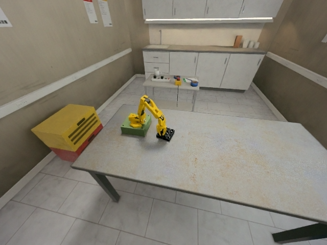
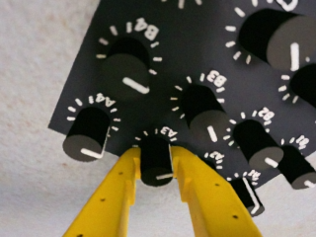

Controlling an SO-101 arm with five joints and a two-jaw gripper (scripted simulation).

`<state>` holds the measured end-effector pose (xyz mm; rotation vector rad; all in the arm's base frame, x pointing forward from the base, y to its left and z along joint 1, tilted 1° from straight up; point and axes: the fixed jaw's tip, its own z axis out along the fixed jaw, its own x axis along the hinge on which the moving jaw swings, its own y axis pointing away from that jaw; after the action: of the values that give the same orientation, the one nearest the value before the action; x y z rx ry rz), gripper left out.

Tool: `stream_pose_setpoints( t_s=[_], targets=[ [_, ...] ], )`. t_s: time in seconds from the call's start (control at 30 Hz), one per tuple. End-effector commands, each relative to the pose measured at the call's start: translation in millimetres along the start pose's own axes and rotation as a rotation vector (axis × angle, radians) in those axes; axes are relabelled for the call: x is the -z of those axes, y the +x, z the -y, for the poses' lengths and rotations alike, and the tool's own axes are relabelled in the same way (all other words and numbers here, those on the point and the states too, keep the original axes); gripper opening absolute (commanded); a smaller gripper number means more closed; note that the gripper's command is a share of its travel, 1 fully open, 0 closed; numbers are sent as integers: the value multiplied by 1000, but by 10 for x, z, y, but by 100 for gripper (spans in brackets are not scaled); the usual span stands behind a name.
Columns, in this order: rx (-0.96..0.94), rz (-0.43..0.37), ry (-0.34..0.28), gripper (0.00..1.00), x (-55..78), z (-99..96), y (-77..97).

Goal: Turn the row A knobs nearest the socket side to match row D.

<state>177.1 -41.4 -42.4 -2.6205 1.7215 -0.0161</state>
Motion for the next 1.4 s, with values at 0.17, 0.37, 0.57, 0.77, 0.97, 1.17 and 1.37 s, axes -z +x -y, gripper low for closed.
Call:
stream_pose_setpoints(
  t_s=[0.17,0.37,0.57,0.77,0.97,1.17,1.37],
  targets=[
    [161,11,-17,1,-20,-26,-13],
    [170,11,-17,1,-21,-26,-12],
    [184,12,-17,1,-20,-26,-11],
    [196,12,-17,1,-20,-26,-11],
    [196,12,-17,1,-21,-26,-11],
    [196,12,-17,1,-21,-26,-11],
    [196,12,-17,1,-21,-26,-11]
  ],
)
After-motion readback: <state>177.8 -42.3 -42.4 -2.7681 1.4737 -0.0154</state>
